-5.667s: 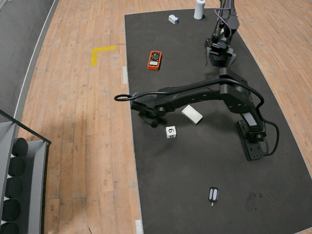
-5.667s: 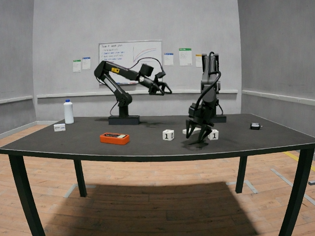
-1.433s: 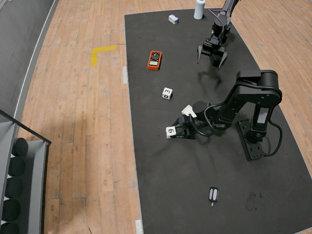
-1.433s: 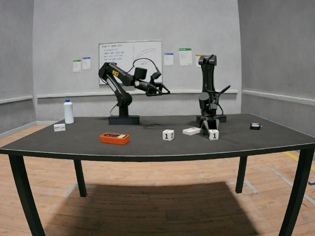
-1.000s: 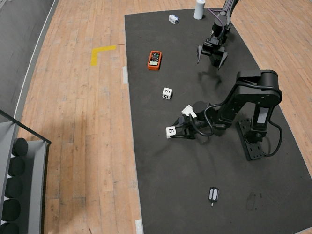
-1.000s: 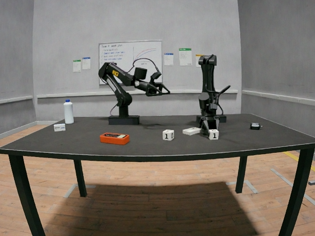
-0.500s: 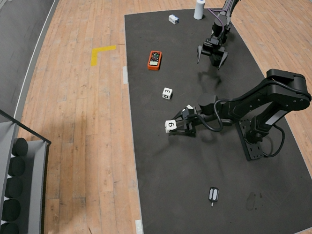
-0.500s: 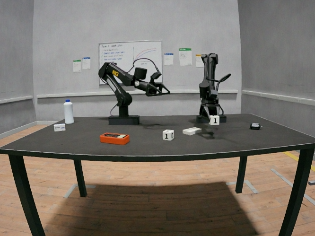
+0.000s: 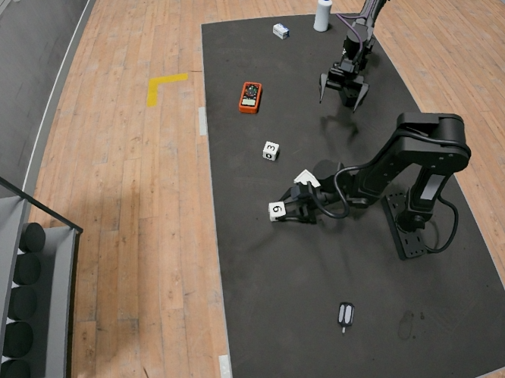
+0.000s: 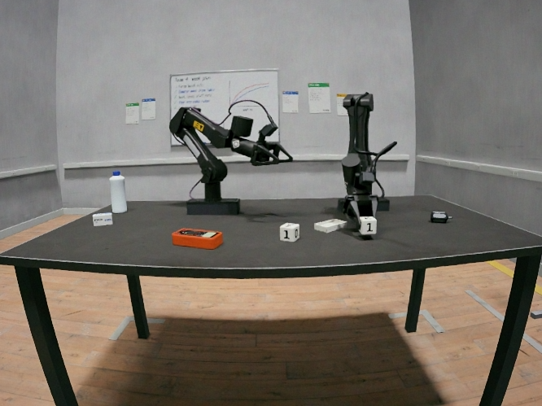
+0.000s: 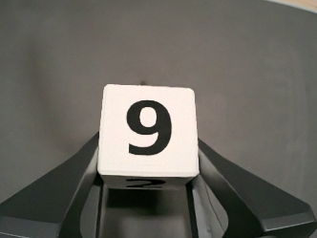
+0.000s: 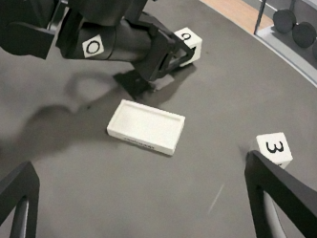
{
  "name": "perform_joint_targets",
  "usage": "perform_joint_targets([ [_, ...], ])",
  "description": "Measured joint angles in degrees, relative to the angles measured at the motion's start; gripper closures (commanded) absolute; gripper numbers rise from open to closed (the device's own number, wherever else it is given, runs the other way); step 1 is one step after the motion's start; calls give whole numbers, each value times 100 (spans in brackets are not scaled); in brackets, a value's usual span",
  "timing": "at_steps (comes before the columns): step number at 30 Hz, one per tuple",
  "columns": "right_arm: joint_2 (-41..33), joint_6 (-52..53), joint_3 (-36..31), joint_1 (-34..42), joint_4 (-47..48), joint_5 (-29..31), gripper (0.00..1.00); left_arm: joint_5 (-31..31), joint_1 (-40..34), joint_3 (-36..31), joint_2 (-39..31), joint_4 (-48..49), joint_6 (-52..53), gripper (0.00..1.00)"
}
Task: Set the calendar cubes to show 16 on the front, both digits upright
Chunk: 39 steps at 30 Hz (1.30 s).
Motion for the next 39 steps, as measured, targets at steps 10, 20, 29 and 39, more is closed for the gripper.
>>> perform_joint_targets([
  [10, 0, 0, 0, 0, 0, 0, 0, -2, 0, -61, 151, 109, 173, 65],
  [20, 0, 0, 0, 0, 0, 0, 0, -101, -9, 1158, 350, -1405, 1545, 65],
  [29, 0, 0, 0, 0, 0, 0, 0, -199, -66, 2400, 424, -3289, 2660, 65],
  [39, 0, 0, 0, 0, 0, 0, 0, -236, -114, 3825, 603, -5497, 3842, 65],
])
